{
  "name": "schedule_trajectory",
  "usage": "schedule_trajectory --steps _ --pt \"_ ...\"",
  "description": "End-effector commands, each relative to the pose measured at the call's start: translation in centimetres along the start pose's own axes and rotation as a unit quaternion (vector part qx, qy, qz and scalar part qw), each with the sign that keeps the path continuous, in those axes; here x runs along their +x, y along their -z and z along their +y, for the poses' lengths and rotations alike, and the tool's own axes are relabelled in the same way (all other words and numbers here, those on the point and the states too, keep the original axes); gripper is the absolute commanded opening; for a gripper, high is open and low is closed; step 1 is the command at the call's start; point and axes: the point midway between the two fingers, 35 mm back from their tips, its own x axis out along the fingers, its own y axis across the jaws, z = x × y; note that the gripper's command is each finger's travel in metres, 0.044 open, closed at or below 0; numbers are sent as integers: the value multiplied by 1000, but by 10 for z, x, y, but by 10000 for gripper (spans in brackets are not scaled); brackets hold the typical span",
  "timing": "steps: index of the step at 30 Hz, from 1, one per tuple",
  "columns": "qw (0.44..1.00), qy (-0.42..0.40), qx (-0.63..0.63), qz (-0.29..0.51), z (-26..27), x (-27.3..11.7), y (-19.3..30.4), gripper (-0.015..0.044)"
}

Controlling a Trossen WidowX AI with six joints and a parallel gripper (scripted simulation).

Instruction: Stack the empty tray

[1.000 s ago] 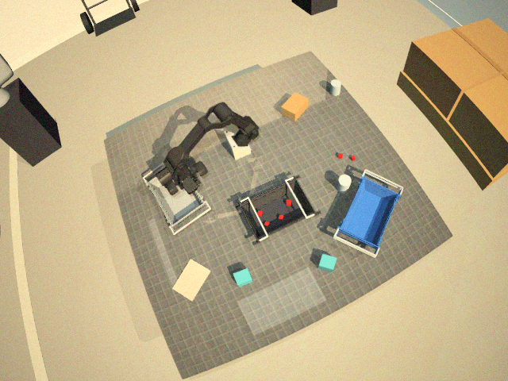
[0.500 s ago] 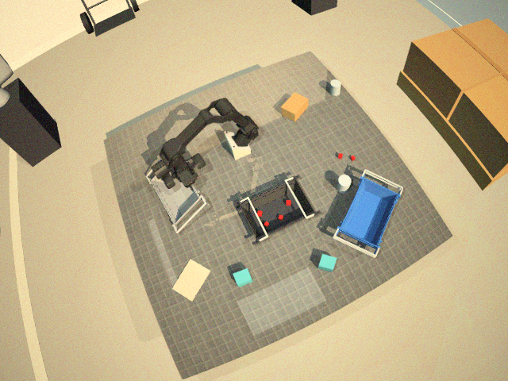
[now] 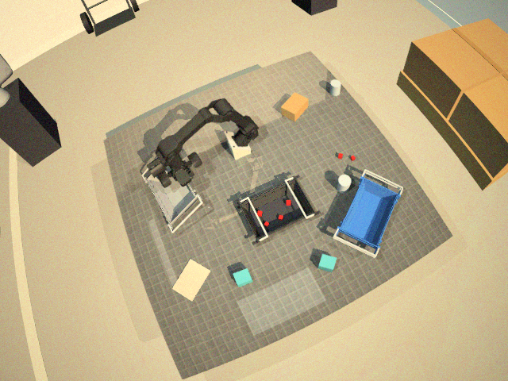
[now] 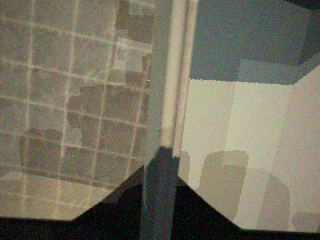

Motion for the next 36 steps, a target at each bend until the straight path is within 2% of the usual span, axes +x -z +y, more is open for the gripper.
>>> schedule_trajectory --steps 1,20,36 --pt "1000 12 -2 1 -9 -17 -1 0" --pt "1000 21 3 -1 -24 -78 -4 0" --pt "1000 22 3 -1 -24 -80 -4 0"
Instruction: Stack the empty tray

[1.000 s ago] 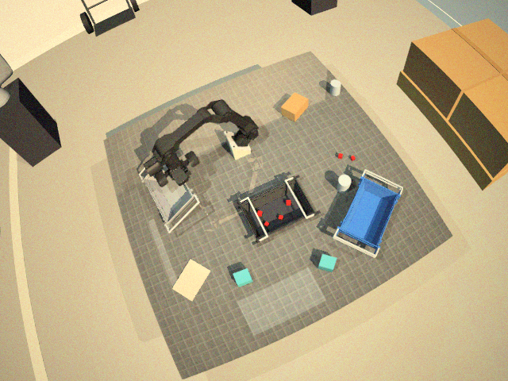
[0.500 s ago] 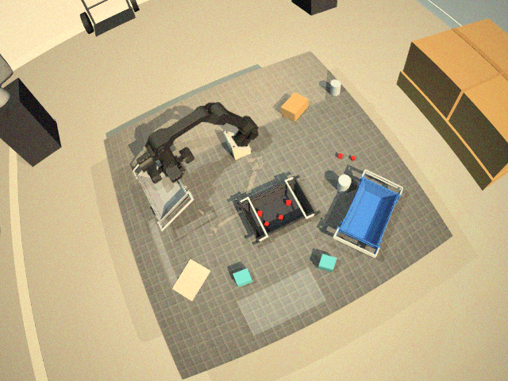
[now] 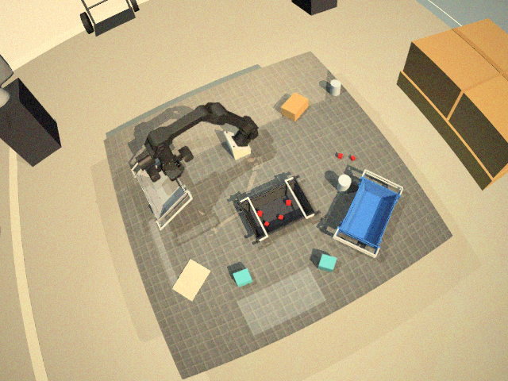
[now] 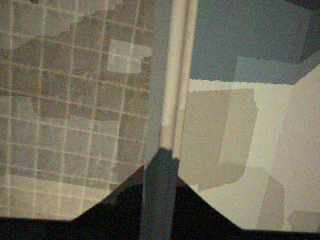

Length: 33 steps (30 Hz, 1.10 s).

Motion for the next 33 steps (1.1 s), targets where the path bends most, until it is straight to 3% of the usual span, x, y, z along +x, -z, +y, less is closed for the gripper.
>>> schedule_trajectory --steps 1,13,33 --pt "1000 6 -3 1 -2 -3 0 0" --pt "1000 7 -8 1 0 -4 -3 0" --pt "986 29 -164 0 52 -26 -96 0"
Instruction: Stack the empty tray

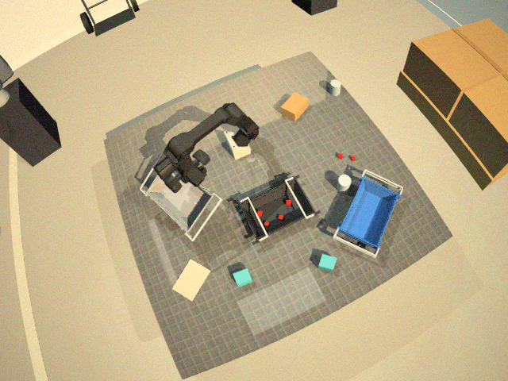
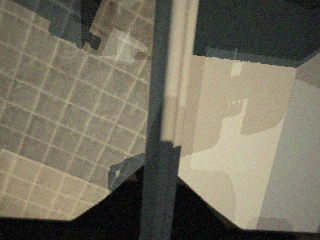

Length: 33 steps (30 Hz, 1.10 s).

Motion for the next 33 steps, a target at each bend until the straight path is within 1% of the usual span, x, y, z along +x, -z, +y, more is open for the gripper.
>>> schedule_trajectory --steps 1,17,33 --pt "999 16 -34 -3 7 -11 -21 0" --pt "986 26 -165 -8 47 -17 -99 0" --pt "955 27 -296 -18 101 -14 -168 0"
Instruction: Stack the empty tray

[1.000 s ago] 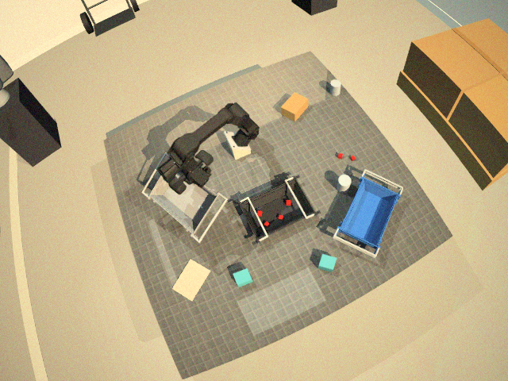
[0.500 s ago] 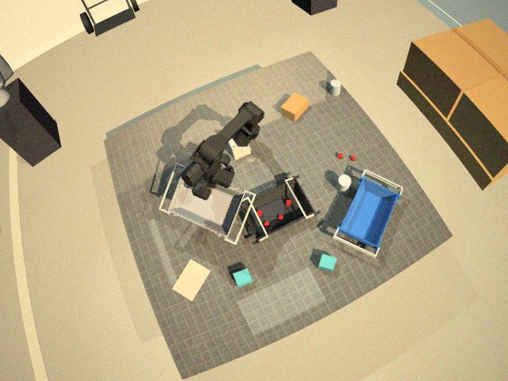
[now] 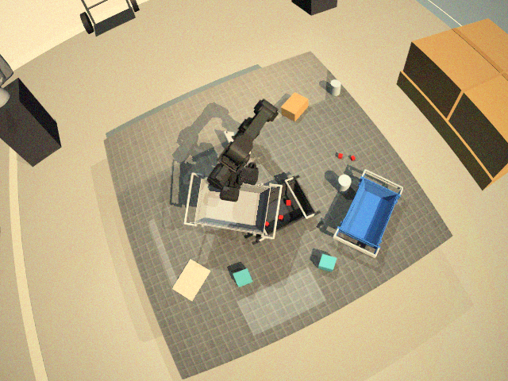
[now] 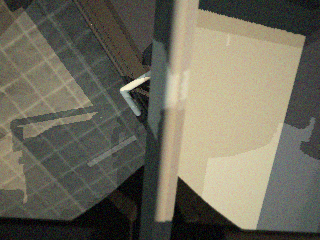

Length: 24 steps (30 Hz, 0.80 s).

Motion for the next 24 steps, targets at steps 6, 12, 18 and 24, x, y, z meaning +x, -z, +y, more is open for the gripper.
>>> schedule_trajectory --steps 6,12,18,24 --pt "997 13 -78 -10 12 -3 -47 0" --pt "991 12 -129 -17 23 1 -77 0" --pt "983 11 -180 -25 37 5 -105 0" --pt "979 10 -200 -29 44 7 -116 0"
